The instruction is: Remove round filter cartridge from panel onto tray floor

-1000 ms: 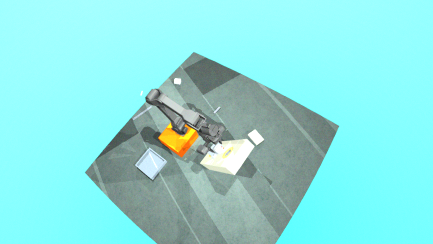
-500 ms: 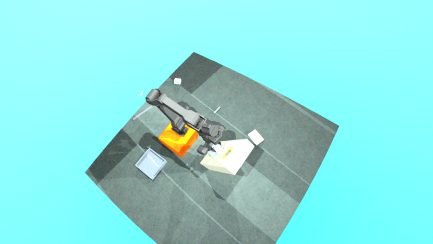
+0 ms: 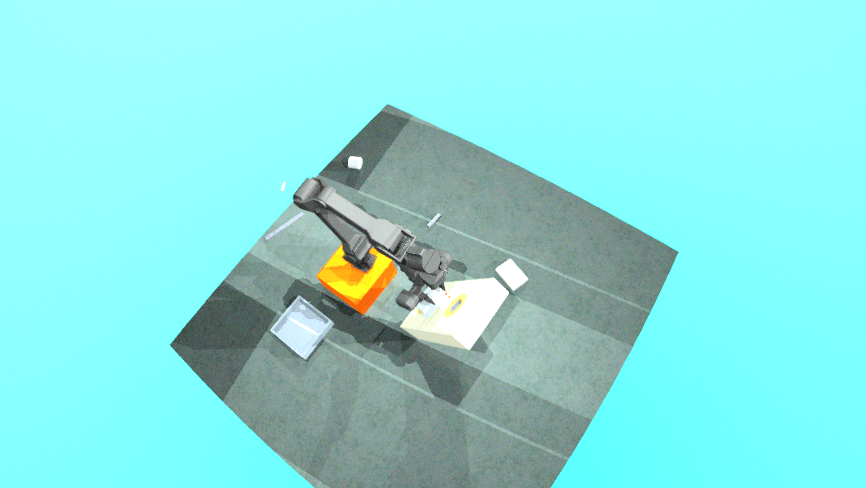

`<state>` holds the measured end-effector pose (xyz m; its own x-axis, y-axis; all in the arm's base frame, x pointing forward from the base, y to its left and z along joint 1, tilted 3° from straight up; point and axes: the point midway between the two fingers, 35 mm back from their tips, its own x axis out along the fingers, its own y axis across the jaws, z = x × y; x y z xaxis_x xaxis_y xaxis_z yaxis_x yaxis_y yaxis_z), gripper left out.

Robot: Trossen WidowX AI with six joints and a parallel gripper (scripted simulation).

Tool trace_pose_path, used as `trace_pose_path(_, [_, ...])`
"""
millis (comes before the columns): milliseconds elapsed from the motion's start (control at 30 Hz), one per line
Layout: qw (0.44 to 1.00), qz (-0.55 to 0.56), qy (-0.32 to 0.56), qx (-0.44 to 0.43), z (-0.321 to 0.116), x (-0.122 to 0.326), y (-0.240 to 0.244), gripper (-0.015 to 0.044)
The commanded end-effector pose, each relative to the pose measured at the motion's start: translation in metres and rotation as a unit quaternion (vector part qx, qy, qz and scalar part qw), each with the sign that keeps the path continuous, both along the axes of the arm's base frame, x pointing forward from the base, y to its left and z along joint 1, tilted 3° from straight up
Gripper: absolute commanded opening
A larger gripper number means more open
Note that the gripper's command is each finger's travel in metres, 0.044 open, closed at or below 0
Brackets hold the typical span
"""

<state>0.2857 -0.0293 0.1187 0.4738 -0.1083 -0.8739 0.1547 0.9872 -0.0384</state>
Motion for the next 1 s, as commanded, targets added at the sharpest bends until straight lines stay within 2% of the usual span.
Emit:
trace_pose_path(0, [1.000,0.001,-0.002,0.000,0.009,0.003,0.000,0.0000])
trace_pose_path(467, [1.000,0.001,0.000,0.000,0.085,-0.032,0.008,0.0000])
trace_pose_path(967, [1.000,0.001,0.005,-0.001,0.084,-0.034,-0.029,0.0000])
